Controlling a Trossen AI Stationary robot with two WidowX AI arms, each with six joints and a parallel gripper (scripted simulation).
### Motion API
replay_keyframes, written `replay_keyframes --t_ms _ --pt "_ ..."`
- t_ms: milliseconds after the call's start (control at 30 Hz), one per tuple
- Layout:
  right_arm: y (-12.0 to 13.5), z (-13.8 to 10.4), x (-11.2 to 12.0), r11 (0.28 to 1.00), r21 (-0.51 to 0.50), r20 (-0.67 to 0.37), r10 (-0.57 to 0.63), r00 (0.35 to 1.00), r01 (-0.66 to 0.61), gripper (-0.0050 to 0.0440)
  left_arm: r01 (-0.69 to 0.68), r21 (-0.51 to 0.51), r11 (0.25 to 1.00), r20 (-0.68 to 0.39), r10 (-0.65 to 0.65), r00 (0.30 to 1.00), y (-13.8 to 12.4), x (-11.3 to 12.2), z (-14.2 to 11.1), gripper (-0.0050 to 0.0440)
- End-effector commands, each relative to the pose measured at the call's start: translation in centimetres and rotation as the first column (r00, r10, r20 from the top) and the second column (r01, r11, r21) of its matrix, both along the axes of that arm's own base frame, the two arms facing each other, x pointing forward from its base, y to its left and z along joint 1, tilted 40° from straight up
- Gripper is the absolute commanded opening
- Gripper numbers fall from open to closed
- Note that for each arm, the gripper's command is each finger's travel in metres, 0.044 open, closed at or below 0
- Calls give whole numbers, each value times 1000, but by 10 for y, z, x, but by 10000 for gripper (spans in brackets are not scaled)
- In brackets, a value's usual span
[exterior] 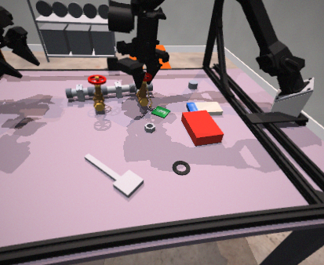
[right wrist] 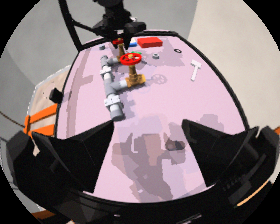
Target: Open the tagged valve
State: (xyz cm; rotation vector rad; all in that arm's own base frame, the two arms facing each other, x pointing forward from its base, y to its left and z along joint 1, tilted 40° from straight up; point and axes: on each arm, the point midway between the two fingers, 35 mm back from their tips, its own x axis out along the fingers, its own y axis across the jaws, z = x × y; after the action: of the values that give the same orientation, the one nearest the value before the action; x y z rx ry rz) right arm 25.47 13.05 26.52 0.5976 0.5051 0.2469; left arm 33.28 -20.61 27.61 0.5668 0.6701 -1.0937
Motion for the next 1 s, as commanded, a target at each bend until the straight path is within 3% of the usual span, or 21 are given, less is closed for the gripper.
replay_keyframes --t_ms 0,300,400,600,767,867,967 --pt "0 0 0 1000 0 0 0 1000 0 400 -3 1 1000 0 3 1000 0 0 0 0" --pt "0 0 0 1000 0 0 0 1000 0 400 -3 1 1000 0 3 1000 0 0 0 0" --pt "0 0 0 1000 0 0 0 1000 0 400 -107 -39 993 -90 104 991 0 0 0 0" --pt "0 0 0 1000 0 0 0 1000 0 400 -373 -91 923 -317 328 890 0 0 0 0" --pt "0 0 0 1000 0 0 0 1000 0 400 -545 -88 834 -470 448 761 0 0 0 0" --pt "0 0 0 1000 0 0 0 1000 0 400 -577 -84 812 -499 467 730 0 0 0 0" --pt "0 0 0 1000 0 0 0 1000 0 400 -702 -51 710 -614 533 583 0 0 0 0"
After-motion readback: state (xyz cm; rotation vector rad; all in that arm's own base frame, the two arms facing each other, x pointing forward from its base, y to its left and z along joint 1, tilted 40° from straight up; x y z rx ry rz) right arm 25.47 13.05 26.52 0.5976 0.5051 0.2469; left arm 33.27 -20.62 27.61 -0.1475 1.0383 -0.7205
